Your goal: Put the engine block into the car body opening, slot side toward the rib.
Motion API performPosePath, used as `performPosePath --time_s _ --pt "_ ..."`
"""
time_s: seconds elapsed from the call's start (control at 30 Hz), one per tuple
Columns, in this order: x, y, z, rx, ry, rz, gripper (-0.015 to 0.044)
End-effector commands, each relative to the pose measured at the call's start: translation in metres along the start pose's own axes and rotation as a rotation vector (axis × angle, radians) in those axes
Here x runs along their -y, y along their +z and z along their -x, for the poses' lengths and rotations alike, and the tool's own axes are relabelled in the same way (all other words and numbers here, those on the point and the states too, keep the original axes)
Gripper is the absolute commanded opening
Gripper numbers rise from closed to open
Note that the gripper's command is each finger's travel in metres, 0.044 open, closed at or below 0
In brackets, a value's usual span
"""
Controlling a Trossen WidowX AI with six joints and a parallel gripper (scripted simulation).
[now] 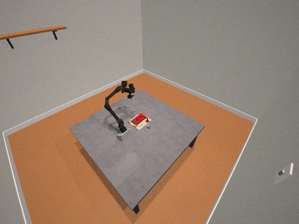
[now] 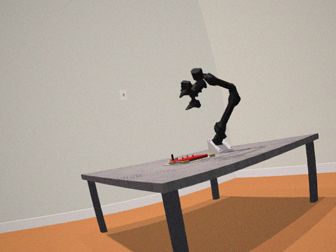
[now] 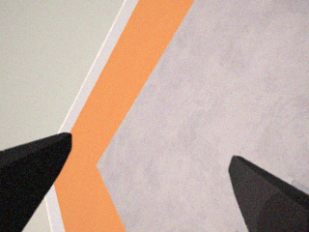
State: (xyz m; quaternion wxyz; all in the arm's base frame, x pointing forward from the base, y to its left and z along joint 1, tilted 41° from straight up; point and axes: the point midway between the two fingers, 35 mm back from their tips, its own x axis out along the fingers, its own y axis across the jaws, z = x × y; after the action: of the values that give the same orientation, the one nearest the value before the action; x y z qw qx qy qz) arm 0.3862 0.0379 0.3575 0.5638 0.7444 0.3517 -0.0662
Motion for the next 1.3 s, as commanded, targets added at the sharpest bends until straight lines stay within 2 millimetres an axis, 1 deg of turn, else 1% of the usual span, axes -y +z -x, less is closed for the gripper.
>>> performPosePath --time_s 0.0,0.27,0.47,0.6,0.73,0.97,1.27 --pt "0.017 0.032 -0.019 0.045 -0.081 -0.089 0.044" --pt "0.059 0.092 -0.05 0.118 -0.243 -0.294 0.044" --pt "0.085 0.122 -0.06 0.165 -0.322 -0.356 0.044" --pt "0.112 0.15 -0.067 0.203 -0.402 -0.433 0.044" --pt "0.139 0.173 -0.072 0.22 -0.471 -0.539 0.044" --pt "0.187 0.206 -0.077 0.246 -0.589 -0.733 0.044" --pt "0.247 0.235 -0.076 0.287 -0.745 -0.997 0.044"
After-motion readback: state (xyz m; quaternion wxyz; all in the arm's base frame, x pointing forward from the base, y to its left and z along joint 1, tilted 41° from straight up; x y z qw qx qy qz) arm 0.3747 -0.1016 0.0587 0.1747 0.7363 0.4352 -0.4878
